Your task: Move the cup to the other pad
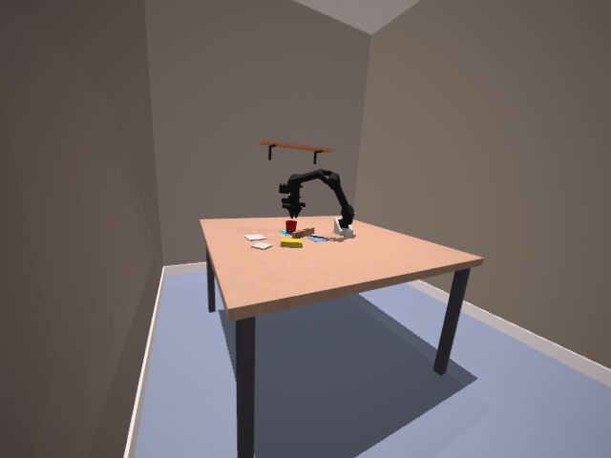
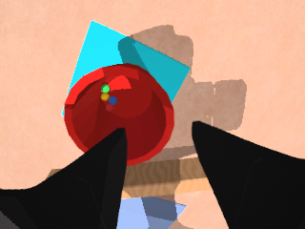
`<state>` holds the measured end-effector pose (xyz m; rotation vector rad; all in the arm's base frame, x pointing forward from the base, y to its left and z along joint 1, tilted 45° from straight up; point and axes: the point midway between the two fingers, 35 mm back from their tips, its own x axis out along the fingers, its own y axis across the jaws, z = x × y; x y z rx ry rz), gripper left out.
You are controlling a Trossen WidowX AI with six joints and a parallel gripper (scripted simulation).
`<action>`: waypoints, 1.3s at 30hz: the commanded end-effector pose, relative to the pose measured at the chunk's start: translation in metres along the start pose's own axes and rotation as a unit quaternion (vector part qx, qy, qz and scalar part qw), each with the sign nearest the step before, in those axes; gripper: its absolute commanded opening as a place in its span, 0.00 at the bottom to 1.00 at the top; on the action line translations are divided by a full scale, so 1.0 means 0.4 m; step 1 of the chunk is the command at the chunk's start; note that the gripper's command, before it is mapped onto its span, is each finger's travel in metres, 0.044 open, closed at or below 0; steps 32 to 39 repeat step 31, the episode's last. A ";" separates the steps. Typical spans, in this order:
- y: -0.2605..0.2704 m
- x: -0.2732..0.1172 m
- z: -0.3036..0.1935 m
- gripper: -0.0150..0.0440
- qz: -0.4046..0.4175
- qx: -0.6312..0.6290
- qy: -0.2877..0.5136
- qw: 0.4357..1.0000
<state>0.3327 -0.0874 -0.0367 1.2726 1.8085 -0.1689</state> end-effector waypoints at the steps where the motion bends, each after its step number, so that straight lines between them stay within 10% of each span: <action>1: -0.001 0.001 0.000 0.74 0.000 0.000 0.000 1.000; 7: 0.000 -0.012 0.001 1.00 -0.001 0.000 0.000 1.000; 39: 0.006 -0.148 0.004 1.00 0.000 0.001 -0.002 1.000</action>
